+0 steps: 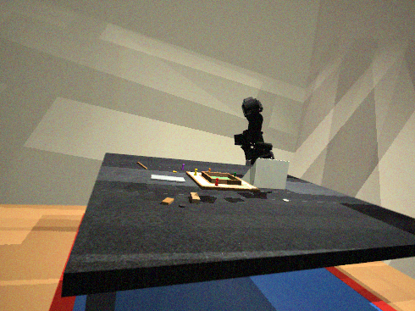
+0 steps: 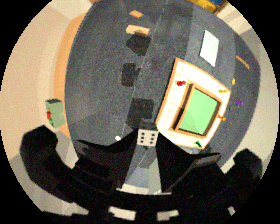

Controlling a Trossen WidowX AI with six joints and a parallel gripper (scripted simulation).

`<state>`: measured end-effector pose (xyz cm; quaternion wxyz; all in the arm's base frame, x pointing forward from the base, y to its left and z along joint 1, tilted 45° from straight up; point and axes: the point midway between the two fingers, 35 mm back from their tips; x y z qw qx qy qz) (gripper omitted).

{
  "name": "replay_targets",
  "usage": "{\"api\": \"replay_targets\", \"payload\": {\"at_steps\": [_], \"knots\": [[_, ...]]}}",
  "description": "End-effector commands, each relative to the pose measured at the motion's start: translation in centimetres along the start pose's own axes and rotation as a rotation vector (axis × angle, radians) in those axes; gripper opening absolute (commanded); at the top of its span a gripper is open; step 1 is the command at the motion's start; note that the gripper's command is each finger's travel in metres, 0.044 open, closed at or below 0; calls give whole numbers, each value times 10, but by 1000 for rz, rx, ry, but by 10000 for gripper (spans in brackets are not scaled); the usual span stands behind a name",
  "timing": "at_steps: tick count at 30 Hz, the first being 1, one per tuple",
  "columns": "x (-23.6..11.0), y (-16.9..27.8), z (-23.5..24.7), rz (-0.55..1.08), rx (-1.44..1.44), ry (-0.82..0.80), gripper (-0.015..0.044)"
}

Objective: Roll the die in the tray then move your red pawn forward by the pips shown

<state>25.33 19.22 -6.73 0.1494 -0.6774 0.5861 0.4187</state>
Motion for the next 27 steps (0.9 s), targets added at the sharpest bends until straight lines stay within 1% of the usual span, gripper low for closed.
{"api": "replay_targets", "payload": {"at_steps": [1,27], "knots": [[1,-1,-13,-3,-99,3,0],[15,5,-107,1,-803,14,0]]}}
Point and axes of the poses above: the point midway between the two fingers, 35 mm back from their tips, its own x axis out along the fingers, its own z axis across the jaws, y = z × x, and after that the axes turned 15 degrees about -x, right-handed
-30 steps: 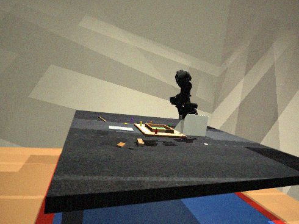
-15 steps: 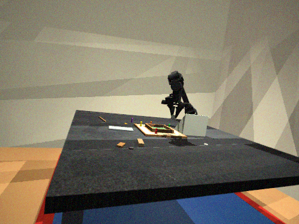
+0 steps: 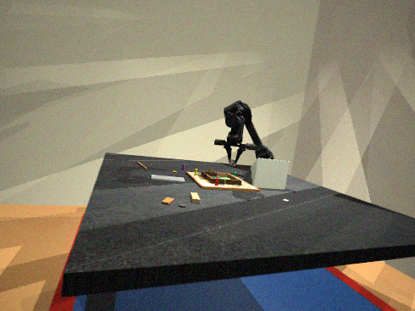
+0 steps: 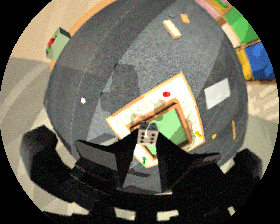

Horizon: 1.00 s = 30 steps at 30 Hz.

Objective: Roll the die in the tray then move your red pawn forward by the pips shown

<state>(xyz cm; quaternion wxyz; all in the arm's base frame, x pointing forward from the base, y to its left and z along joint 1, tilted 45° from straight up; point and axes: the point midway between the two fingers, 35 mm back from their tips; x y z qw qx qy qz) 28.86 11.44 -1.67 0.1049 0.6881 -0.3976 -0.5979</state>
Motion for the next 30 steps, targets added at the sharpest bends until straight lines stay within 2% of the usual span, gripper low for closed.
{"api": "replay_targets", "payload": {"at_steps": [1,23,30], "knots": [[3,11,-7,5,-98,5,0],[23,78,-43,40,-684,0,0],[25,80,-43,21,-701,-13,0]]}}
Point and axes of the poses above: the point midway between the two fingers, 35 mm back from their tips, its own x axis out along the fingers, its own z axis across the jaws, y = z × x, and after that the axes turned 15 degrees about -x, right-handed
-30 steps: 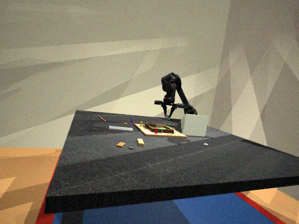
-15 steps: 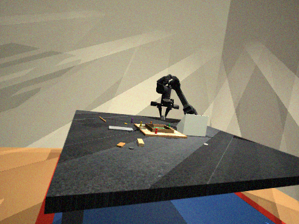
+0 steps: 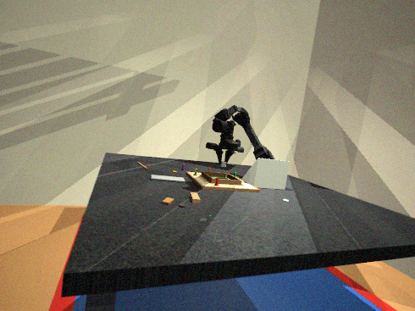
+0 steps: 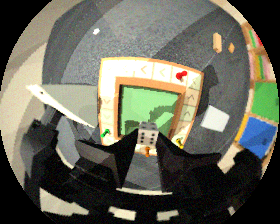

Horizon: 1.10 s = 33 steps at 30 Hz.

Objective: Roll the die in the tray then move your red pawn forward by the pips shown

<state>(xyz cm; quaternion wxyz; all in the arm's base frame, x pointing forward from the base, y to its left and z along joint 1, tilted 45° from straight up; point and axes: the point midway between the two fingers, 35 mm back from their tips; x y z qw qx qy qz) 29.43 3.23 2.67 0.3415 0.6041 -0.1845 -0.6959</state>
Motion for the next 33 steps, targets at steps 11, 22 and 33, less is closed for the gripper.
{"api": "replay_targets", "payload": {"at_steps": [11,22,33], "knots": [[13,-5,8,-385,-9,-1,0],[15,-6,9,-724,-11,140,0],[-17,24,5,-815,-12,214,0]]}}
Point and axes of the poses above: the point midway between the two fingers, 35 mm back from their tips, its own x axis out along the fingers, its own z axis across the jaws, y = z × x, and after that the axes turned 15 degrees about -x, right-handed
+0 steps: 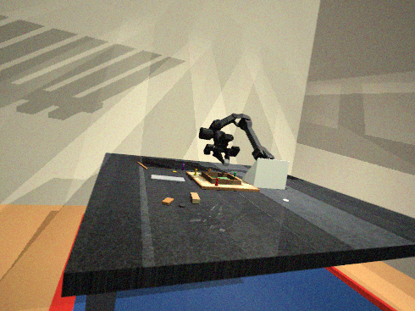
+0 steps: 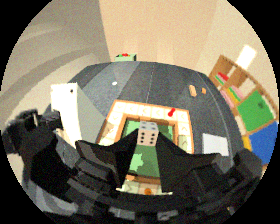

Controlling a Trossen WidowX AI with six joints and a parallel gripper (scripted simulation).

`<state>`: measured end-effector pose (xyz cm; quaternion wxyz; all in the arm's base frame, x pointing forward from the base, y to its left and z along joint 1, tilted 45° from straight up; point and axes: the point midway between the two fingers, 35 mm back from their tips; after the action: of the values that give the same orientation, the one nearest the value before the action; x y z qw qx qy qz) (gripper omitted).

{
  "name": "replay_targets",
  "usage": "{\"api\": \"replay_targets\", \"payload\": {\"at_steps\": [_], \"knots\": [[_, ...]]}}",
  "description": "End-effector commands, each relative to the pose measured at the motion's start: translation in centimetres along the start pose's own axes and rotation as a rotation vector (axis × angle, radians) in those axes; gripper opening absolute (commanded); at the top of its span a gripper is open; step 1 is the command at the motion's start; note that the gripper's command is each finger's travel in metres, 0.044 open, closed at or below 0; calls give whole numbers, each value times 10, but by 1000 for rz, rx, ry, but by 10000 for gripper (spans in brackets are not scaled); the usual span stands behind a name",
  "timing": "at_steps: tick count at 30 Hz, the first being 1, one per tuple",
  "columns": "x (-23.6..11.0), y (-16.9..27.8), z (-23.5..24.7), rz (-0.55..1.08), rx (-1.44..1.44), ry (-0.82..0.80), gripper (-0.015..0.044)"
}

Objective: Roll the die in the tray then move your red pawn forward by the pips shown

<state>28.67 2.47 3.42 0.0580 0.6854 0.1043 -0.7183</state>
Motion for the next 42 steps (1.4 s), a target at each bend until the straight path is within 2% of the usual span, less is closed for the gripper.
{"api": "replay_targets", "payload": {"at_steps": [1,16,24,28,33,35,38,40,42], "knots": [[-23,-1,-9,-4,-11,28,0],[-22,-1,-8,2,-4,34,0],[-22,-1,-8,2,-4,34,210],[-46,-28,-11,-5,-10,27,315],[-47,-30,-11,9,-7,16,440],[-34,-27,-8,126,17,-58,440],[-13,-19,-5,437,40,-175,440],[-6,-16,-7,658,25,-200,440],[-3,-16,-11,798,4,-191,440]]}}
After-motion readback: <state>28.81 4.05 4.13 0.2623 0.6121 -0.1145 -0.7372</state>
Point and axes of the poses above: the point midway between the two fingers, 35 mm back from their tips, its own x axis out along the fingers, its own z axis across the jaws, y = z × x, and after that the axes turned 15 degrees about -x, right-handed
